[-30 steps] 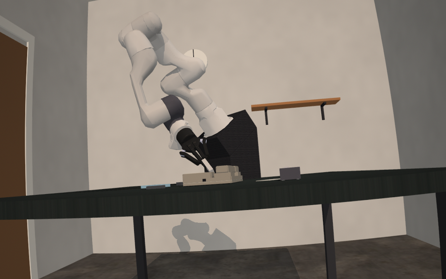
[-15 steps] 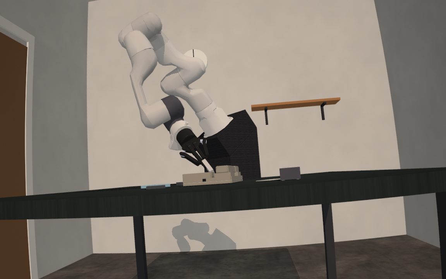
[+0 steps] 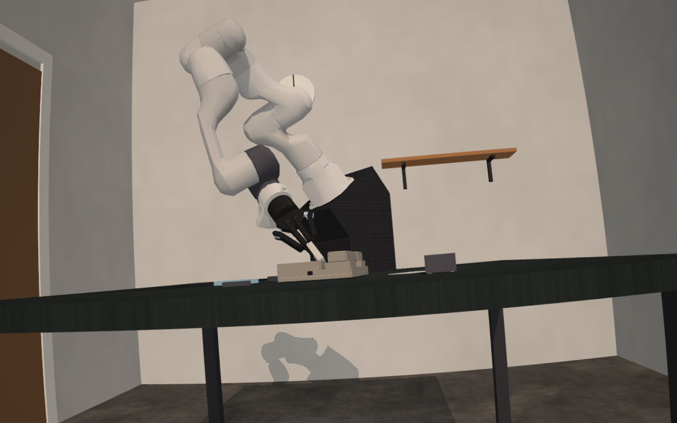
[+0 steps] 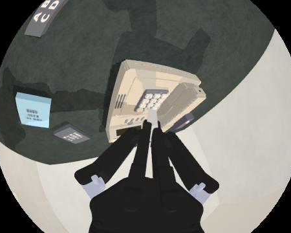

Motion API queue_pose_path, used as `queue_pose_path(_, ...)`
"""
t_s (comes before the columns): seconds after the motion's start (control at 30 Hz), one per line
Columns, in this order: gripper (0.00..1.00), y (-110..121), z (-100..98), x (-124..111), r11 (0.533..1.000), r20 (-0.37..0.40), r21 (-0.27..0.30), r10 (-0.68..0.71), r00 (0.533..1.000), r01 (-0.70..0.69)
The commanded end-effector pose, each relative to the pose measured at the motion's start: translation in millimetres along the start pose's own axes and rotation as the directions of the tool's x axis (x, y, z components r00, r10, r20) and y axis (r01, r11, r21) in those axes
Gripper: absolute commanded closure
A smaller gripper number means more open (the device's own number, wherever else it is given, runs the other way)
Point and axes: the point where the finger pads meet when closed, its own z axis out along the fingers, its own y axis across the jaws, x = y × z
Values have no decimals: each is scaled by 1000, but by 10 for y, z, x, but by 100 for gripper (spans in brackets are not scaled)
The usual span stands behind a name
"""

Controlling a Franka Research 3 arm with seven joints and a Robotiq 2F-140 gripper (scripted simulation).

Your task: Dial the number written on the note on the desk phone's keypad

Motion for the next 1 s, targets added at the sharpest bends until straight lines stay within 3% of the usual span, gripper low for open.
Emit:
queue_pose_path(0.0, 100, -23, 7, -4, 1000, 3, 2, 5, 1000, -5)
queue_pose_path(0.97, 100, 28, -65, -66, 1000, 3, 2, 5, 1000, -5)
